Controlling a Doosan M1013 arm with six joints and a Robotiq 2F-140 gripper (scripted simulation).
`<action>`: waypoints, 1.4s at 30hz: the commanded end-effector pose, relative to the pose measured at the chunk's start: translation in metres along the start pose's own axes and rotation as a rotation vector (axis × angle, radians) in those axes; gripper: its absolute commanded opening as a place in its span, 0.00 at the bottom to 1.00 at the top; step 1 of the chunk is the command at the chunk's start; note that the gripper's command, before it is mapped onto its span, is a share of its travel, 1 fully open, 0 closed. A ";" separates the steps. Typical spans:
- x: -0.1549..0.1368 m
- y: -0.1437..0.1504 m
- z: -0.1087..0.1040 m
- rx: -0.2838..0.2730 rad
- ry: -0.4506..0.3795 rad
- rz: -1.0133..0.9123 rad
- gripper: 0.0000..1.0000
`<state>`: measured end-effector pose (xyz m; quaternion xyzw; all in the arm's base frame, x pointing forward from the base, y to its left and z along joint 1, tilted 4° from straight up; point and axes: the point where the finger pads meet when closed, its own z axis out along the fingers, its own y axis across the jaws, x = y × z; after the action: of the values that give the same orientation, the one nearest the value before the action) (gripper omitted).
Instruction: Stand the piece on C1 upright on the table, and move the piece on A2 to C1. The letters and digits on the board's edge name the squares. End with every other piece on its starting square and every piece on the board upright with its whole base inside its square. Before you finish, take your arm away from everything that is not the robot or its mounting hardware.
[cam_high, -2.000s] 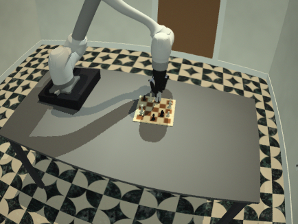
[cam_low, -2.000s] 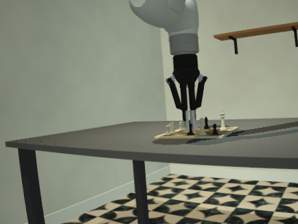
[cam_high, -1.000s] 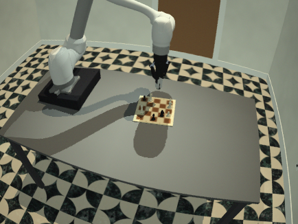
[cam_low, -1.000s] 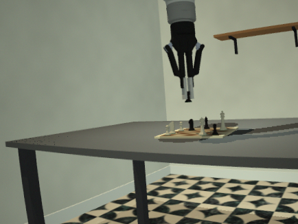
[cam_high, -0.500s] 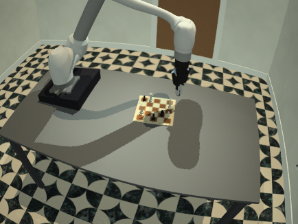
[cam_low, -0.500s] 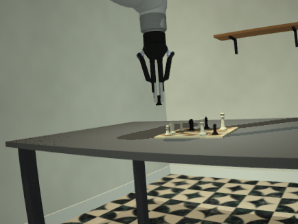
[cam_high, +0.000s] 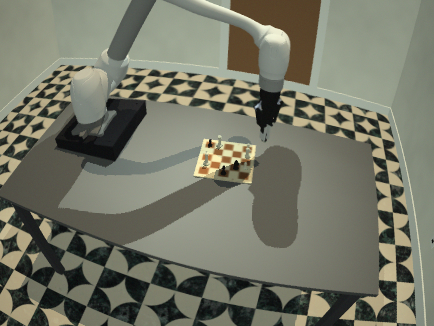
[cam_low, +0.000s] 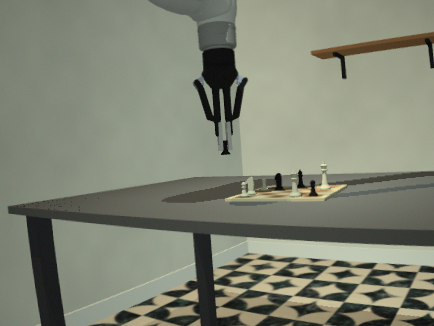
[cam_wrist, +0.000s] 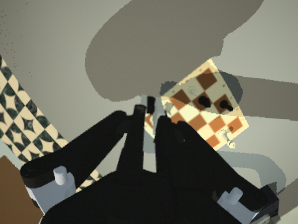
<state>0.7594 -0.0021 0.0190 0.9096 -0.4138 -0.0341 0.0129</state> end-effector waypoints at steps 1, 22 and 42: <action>0.000 0.000 0.001 0.000 0.000 0.000 0.00; 0.001 -0.001 0.076 0.000 0.000 0.000 0.00; 0.001 -0.001 0.095 0.000 0.000 0.000 0.00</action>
<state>0.7536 -0.0016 -0.0758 0.9096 -0.4138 -0.0342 0.0129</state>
